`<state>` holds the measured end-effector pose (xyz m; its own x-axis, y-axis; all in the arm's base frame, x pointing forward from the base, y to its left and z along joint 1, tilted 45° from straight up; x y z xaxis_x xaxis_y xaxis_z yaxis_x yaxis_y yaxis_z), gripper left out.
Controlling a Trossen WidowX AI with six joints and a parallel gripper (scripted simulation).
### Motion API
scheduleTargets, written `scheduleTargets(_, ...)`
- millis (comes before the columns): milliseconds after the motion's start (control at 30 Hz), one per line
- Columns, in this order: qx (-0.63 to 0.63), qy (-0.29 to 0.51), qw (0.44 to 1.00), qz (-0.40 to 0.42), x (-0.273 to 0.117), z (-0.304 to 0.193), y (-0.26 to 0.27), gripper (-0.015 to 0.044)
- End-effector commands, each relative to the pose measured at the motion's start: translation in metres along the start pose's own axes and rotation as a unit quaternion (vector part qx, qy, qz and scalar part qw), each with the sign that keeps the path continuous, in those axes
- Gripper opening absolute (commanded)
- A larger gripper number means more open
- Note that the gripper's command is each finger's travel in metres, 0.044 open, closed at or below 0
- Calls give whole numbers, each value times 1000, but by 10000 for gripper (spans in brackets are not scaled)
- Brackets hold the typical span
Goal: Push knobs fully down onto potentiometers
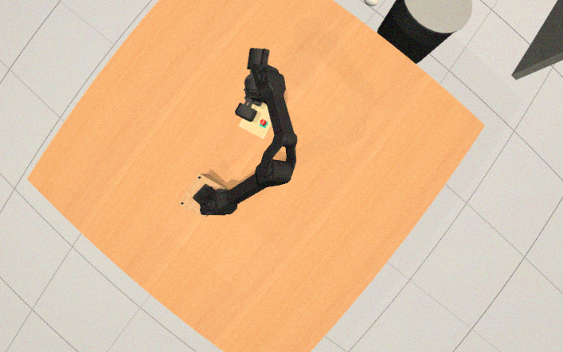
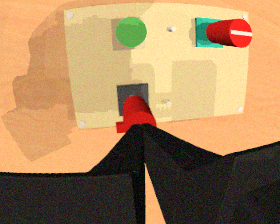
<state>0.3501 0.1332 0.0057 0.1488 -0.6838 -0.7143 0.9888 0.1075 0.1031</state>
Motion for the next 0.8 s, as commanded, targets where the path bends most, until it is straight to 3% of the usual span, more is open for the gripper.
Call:
scheduleTargets(0, -3, -3, 1000, 2, 1, 0, -1, 0)
scheduleTargets(767, -3, -3, 1000, 2, 7, 0, -1, 0)
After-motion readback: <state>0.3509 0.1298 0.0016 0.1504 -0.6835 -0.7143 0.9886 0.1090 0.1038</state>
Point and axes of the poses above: the point midway between the two fingers, 35 mm back from their tips, its own x axis out along the fingers, its own y axis across the jaws, z = x × y, the point moved 4 cm from there along -x, back along the fingers, and after that the axes turned 14 degrees about x, right-handed, at the moved point
